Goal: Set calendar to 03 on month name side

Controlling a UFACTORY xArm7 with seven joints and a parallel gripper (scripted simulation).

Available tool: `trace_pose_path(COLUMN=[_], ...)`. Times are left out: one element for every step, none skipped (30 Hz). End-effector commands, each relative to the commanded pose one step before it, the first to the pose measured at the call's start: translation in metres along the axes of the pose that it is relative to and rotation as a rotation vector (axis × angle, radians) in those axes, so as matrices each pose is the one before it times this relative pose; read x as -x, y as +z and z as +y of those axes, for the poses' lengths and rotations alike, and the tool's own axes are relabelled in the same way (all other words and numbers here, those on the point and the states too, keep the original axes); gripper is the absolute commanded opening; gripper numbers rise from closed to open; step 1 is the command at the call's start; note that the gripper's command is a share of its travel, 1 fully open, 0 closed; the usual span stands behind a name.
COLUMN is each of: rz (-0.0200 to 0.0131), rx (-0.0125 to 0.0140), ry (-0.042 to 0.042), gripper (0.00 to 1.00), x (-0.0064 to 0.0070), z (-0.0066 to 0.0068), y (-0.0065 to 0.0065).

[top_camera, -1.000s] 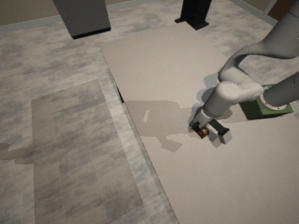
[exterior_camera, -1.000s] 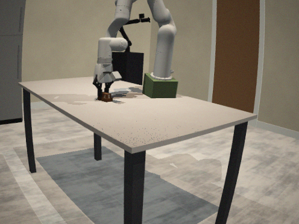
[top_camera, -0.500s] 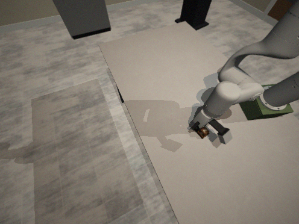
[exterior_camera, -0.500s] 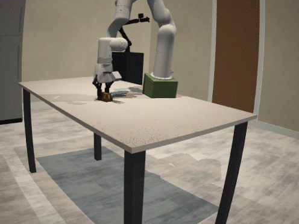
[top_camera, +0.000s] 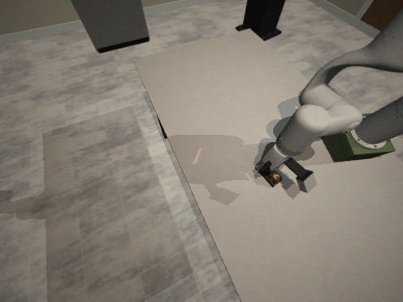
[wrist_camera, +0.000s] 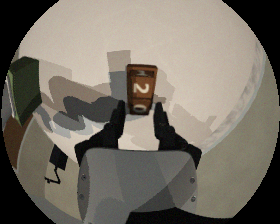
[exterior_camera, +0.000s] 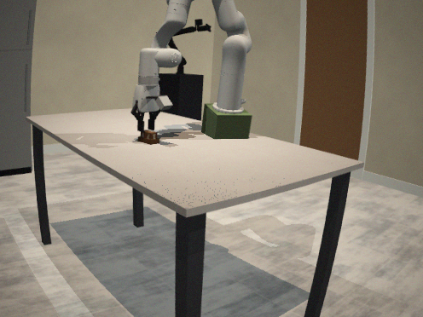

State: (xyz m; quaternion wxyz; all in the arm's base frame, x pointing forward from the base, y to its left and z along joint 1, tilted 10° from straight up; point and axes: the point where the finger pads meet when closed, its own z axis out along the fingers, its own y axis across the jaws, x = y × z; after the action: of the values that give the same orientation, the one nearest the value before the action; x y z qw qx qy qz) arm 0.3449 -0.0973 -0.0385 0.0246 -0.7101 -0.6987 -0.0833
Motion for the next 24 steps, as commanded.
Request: trace_pose_path(rz=[0.0069,-0.00001,0.00001,0.00001,0.0,0.0,0.0,0.0,-0.00001,-0.00001,0.00001,0.0,0.0,0.0,0.0,-0.00001,0.00002,0.00001,0.0,-0.00001,-0.00001,-0.00001,0.0,0.0], rx=[0.00213,-0.00002,0.00003,0.00004,0.00004,0.0,0.0,0.00002,-0.00003,-0.00008,0.00012,-0.00004,0.00002,-0.00002,0.00006,-0.00013,0.00009,0.00005,-0.00001,-0.00004,-0.00005,-0.00004,0.0,0.0], ry=[-0.00039,0.0,0.00001,0.00001,0.00001,0.0,0.0,0.0,-0.00001,-0.00001,0.00002,-0.00001,0.0,0.0,0.00001,-0.00001,0.00001,0.0,0.0,0.0,0.0,0.0,0.0,0.0], gripper=[0.47,0.47,0.47,0.47,0.47,0.47,0.47,0.47,0.47,0.47,0.47,0.47,0.47,0.47,0.47,0.47,0.47,0.47,0.47,0.47,0.47,0.47,0.47,0.47], x=[0.00043,0.0,0.0,0.0,0.0,0.0,0.0,0.0,0.0,0.0,0.00001,0.0,0.0,0.0,0.0,-0.00001,0.0,0.0,0.0,0.0,0.0,0.0,0.0,0.0], z=[0.00102,-0.00001,0.00001,0.00001,0.00001,0.0,0.0,0.00001,-0.00001,-0.00003,0.00004,-0.00001,0.00001,-0.00001,0.00002,-0.00004,0.00002,0.00001,-0.00001,-0.00001,-0.00002,-0.00001,0.0,0.0], y=[-0.02199,-0.00465,-0.0046,-0.00448,-0.00431,0.0,0.0,-0.00409,-0.00384,-0.00355,-0.00327,-0.00294,-0.00263,-0.00232,-0.00202,-0.00171,-0.00144,-0.00118,-0.00093,-0.0007,-0.00049,-0.00031,0.0,0.0])
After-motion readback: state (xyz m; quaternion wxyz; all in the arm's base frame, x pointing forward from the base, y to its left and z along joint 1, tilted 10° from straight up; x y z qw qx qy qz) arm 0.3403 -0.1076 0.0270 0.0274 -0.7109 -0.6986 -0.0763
